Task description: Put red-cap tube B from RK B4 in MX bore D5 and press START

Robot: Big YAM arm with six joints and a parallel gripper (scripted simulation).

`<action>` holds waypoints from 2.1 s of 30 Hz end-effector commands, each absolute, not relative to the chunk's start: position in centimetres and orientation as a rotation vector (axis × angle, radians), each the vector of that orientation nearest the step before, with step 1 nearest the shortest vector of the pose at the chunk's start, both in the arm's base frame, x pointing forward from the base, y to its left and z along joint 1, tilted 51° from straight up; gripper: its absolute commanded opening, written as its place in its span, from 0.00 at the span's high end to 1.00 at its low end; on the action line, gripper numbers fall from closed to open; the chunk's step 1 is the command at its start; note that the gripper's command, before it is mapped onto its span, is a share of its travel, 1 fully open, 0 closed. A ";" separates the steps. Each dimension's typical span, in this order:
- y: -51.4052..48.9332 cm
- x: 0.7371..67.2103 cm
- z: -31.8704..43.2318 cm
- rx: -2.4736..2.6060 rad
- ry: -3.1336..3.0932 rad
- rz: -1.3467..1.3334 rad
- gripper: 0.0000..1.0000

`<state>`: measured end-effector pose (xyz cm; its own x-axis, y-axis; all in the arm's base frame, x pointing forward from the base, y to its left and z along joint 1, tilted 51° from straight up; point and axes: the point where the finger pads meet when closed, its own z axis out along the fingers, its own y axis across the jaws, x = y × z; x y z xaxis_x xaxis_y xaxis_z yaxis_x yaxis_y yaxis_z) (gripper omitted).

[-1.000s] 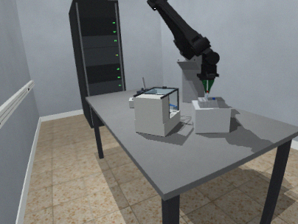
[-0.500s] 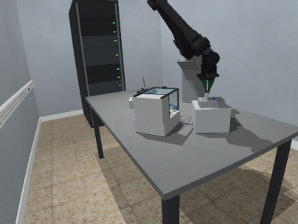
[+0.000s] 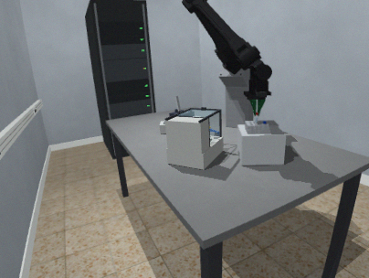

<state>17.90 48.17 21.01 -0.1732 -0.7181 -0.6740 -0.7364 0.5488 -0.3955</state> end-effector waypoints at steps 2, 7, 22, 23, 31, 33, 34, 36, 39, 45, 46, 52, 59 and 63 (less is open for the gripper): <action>49.0 17.2 20.5 -1.191 1.905 0.033 0.91; 49.0 17.2 20.5 -1.191 1.905 0.033 0.91; 49.1 17.2 20.6 -1.190 1.904 0.033 0.91; 49.1 17.2 20.6 -1.190 1.904 0.033 0.91; 49.1 17.2 20.6 -1.190 1.904 0.034 0.91; 49.1 17.2 20.6 -1.190 1.904 0.034 0.91; 49.1 17.2 20.6 -1.190 1.904 0.034 0.91; 49.1 17.2 20.6 -1.189 1.904 0.034 0.91; 49.1 17.2 20.7 -1.189 1.904 0.034 0.91; 48.9 16.9 20.6 -1.198 1.906 0.027 0.91; 48.9 16.9 20.6 -1.198 1.906 0.027 0.91; 48.9 18.2 20.7 -1.180 1.910 0.024 0.91; 48.7 18.8 20.4 -1.181 1.909 0.013 0.91; 48.7 18.8 20.4 -1.182 1.909 0.013 0.91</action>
